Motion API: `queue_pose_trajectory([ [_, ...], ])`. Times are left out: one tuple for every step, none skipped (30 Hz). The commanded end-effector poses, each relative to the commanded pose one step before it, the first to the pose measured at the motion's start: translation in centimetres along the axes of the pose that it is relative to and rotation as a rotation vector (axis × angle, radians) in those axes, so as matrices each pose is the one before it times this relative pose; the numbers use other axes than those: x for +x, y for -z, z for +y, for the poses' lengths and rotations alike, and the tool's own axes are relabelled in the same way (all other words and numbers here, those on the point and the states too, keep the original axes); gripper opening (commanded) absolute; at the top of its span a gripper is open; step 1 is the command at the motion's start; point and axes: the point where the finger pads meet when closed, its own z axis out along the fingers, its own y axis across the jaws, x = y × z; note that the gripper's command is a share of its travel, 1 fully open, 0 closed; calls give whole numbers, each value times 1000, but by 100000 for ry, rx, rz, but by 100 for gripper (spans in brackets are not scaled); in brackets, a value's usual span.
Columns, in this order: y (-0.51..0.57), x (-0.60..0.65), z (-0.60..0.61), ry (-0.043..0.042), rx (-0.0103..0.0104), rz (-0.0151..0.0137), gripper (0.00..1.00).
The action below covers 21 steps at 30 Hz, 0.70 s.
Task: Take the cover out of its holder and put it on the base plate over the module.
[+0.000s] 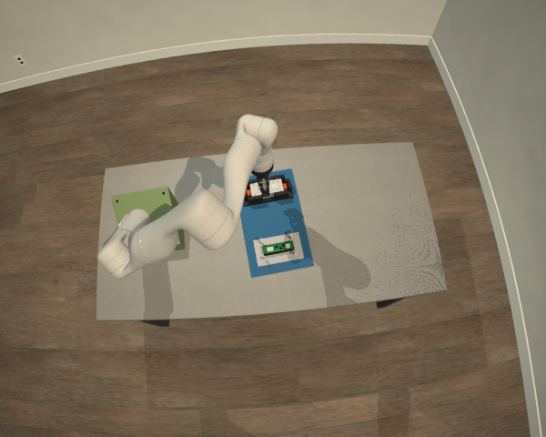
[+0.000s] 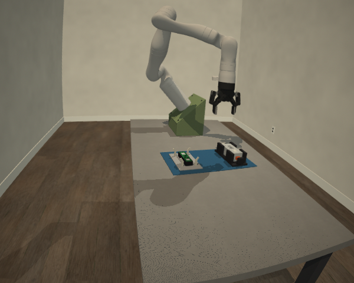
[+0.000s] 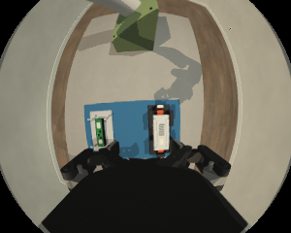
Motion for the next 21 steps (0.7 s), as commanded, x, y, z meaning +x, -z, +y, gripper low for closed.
queue_pose_trajectory([
  [-802, 261, 497, 890, 703, 1153, 100],
  [0, 0, 0, 0, 0, 0, 100],
  [0, 0, 0, 0, 0, 0, 100],
  [0, 0, 0, 0, 0, 0, 100],
  [0, 0, 0, 0, 0, 0, 100],
  [-292, -214, 226, -220, -183, -269, 100],
  [-484, -129, 331, 24, 20, 29, 100],
  [-484, -129, 331, 24, 20, 29, 100],
  [-484, -129, 331, 24, 20, 29, 100],
  [-483, -129, 331, 24, 20, 29, 100],
  [-483, -130, 331, 24, 20, 29, 100],
  [-483, -130, 331, 24, 20, 29, 100],
  [-483, -130, 331, 24, 20, 29, 100],
  [-483, -130, 331, 24, 20, 29, 100],
  [-483, -130, 331, 24, 20, 29, 100],
  [0, 0, 0, 0, 0, 0, 100],
  [0, 0, 0, 0, 0, 0, 100],
  [0, 0, 0, 0, 0, 0, 100],
  [0, 0, 0, 0, 0, 0, 100],
  [0, 0, 0, 0, 0, 0, 100],
  [0, 0, 0, 0, 0, 0, 100],
])
